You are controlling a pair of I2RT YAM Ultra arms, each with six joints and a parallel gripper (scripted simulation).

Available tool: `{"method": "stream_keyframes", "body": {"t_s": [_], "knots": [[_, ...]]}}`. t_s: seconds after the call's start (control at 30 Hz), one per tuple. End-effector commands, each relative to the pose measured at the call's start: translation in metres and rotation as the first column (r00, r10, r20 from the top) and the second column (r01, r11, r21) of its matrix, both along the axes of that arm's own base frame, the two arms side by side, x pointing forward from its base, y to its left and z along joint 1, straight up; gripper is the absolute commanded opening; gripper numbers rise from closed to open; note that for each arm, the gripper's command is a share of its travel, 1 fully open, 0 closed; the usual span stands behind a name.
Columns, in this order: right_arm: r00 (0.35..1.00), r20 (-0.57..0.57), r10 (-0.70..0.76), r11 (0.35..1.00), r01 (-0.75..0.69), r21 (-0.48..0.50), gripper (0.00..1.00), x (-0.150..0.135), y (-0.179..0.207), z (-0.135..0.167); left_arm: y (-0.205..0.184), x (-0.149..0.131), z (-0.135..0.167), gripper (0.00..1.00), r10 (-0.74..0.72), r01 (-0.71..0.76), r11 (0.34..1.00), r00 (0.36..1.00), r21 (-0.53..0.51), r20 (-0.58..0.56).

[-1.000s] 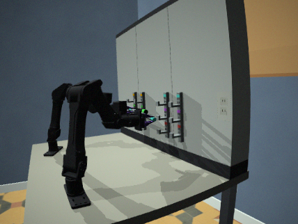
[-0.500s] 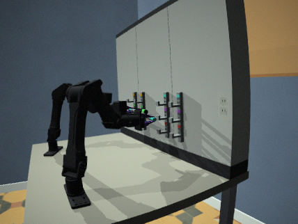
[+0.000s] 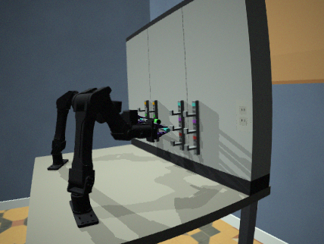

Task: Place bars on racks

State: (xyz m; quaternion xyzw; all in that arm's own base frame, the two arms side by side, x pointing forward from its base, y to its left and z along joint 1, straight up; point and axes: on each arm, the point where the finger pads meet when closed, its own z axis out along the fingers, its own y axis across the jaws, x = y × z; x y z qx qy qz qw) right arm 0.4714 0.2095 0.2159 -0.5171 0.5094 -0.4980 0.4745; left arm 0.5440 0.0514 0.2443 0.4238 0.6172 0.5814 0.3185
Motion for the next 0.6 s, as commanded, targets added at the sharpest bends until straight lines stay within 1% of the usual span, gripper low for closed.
{"method": "stream_keyframes", "body": {"t_s": [0.0, 0.57], "knots": [[0.999, 0.054, 0.001, 1.000, -0.003, 0.030, 0.00, 0.0024, -0.0005, 0.0299, -0.0074, 0.0067, 0.0382, 0.00, -0.005, 0.010, 0.999, 0.988, -0.035, 0.153], [0.999, 0.054, 0.001, 1.000, -0.003, 0.030, 0.00, 0.0024, -0.0005, 0.0299, -0.0082, 0.0078, 0.0317, 0.00, -0.005, 0.010, 0.999, 0.988, -0.035, 0.153]]}}
